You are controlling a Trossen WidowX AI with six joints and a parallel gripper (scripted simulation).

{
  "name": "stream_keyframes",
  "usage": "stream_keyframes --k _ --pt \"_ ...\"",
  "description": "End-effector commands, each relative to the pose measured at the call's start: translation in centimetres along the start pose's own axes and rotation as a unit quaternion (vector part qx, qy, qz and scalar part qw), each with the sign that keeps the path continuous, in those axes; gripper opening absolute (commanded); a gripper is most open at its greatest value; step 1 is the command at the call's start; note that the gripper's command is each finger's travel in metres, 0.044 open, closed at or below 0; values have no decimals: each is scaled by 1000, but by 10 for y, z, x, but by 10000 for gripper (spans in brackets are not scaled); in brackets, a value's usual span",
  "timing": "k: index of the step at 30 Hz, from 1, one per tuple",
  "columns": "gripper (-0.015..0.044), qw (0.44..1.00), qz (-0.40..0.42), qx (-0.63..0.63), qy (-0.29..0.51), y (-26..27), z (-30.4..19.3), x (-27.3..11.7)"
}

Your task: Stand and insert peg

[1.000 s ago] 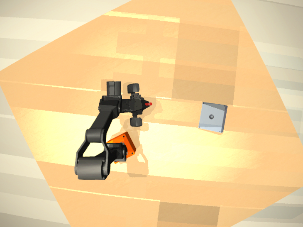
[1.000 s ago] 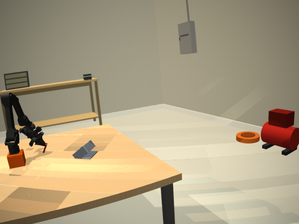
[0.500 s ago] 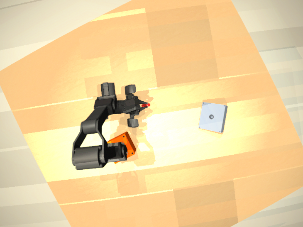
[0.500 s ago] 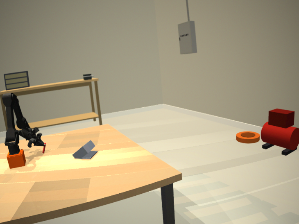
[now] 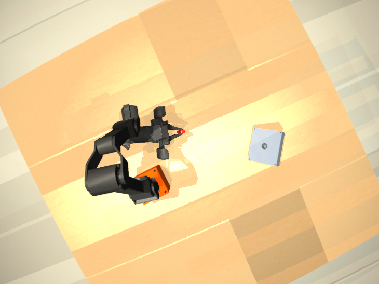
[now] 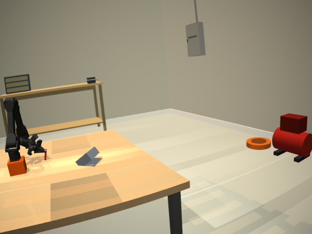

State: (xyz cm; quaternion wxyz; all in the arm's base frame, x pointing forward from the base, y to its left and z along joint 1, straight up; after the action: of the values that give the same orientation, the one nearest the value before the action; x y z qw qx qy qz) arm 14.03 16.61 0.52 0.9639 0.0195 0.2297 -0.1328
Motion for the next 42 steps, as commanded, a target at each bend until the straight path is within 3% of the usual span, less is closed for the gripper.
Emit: stream_keyframes --k 1,13,42 --pt "49 1000 2 4 -15 2 -1 -2" --pt "49 998 0 4 -67 2 -8 -8" --pt "49 998 1 -2 -61 1 -13 -8"
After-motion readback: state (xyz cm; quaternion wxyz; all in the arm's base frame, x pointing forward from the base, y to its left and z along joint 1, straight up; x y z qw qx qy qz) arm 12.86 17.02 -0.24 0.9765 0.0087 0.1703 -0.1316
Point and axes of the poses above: the point midway between the two fingers, 35 mm back from their tips, its own x axis out along the fingers, its own y axis across the jaws, z = x × y, the point moved 2 cm from there along -x, back along the fingers, and after that the axes turned 2 degrees about -x, right-handed, at the moved point
